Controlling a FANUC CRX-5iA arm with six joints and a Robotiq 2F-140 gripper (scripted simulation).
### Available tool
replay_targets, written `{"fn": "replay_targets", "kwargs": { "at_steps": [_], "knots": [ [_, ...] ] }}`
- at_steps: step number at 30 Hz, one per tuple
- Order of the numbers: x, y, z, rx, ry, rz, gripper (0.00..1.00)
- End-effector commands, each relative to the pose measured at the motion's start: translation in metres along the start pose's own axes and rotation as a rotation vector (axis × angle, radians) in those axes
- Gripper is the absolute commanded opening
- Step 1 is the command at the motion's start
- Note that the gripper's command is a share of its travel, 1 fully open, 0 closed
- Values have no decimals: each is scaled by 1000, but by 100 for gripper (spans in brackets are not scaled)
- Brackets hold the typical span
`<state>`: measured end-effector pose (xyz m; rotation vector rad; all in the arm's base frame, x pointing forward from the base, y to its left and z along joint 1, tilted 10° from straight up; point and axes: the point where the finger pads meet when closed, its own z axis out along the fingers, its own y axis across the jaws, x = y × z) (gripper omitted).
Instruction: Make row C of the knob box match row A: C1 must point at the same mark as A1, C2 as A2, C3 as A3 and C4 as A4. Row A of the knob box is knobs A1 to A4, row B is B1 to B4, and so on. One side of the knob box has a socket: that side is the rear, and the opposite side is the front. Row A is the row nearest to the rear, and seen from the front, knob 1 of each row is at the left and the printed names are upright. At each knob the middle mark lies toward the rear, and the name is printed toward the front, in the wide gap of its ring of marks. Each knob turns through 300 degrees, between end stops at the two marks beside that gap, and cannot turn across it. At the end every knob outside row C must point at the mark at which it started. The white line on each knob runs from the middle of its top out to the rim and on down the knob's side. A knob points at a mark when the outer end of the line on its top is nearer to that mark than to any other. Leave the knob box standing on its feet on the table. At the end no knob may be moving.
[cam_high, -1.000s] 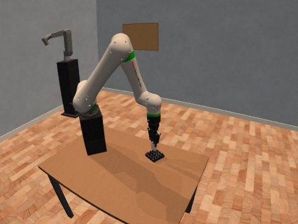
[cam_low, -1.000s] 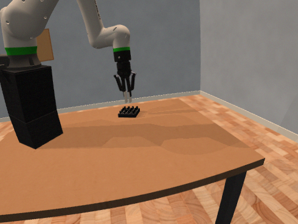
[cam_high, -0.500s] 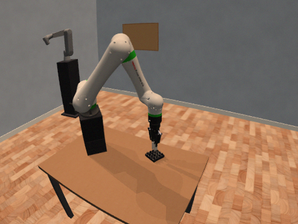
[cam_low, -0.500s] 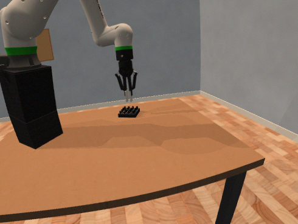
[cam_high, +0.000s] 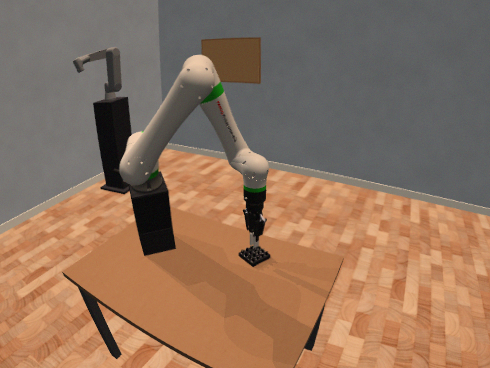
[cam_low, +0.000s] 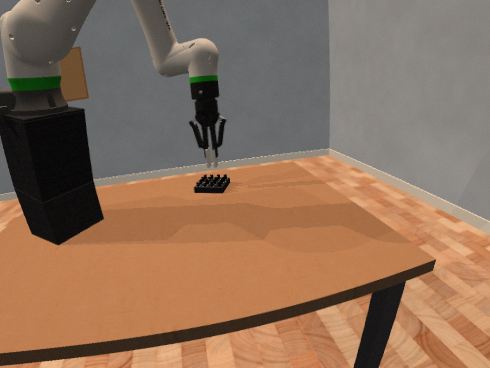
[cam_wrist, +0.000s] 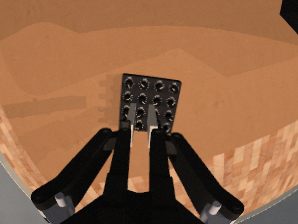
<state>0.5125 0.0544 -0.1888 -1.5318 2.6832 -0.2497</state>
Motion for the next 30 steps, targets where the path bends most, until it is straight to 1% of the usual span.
{"fn": "replay_targets", "kwargs": {
  "at_steps": [1,22,30],
  "knots": [
    [0,0,0,0,0,0,12],
    [0,0,4,0,0,0,12],
    [0,0,12,0,0,0,12]
  ]
}}
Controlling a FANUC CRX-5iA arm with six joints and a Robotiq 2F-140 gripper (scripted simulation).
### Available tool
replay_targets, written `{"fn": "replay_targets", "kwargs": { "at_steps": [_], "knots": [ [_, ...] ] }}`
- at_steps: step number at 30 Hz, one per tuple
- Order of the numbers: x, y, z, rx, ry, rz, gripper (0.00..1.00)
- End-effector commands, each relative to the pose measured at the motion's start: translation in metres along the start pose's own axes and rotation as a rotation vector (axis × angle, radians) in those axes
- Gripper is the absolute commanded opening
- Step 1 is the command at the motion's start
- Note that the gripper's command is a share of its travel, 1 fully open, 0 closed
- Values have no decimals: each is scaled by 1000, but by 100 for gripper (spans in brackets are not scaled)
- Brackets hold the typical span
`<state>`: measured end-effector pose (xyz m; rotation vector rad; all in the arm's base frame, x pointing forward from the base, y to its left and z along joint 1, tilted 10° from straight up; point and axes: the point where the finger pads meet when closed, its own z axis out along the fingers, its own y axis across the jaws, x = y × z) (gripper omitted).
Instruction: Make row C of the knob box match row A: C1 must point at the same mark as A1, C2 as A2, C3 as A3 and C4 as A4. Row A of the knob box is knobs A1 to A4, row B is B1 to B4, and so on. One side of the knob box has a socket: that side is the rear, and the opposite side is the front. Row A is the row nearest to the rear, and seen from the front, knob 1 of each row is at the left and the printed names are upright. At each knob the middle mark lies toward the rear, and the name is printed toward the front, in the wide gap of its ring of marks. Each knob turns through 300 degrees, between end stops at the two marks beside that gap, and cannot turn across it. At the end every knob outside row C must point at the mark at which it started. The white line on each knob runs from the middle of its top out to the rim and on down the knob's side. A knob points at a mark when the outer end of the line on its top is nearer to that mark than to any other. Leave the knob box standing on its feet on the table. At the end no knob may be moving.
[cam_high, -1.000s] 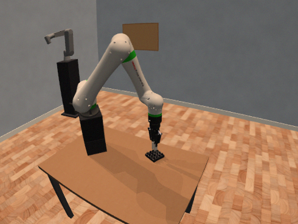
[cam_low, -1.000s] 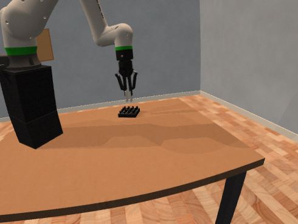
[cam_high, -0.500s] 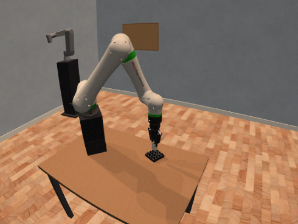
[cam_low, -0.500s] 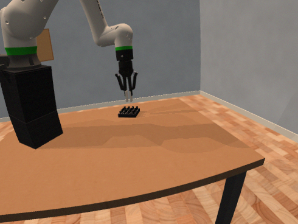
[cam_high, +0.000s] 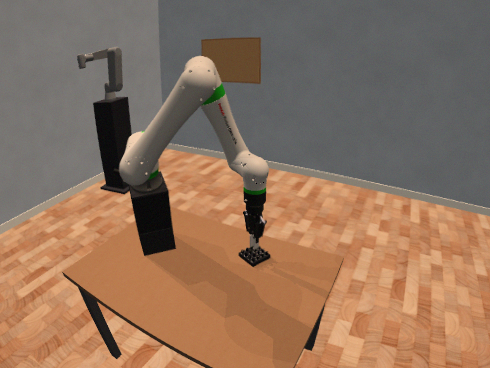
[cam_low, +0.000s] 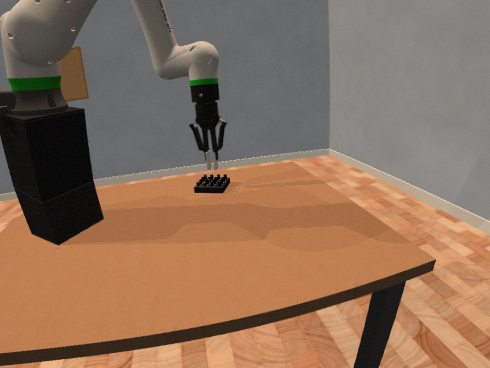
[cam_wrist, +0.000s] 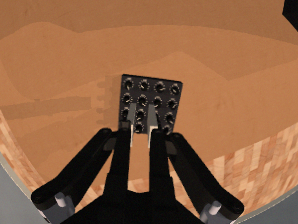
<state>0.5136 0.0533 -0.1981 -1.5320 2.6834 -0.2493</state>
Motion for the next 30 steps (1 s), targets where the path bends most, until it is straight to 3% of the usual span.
{"fn": "replay_targets", "kwargs": {
  "at_steps": [1,30],
  "knots": [
    [0,0,4,0,0,0,12],
    [0,0,32,1,0,0,12]
  ]
}}
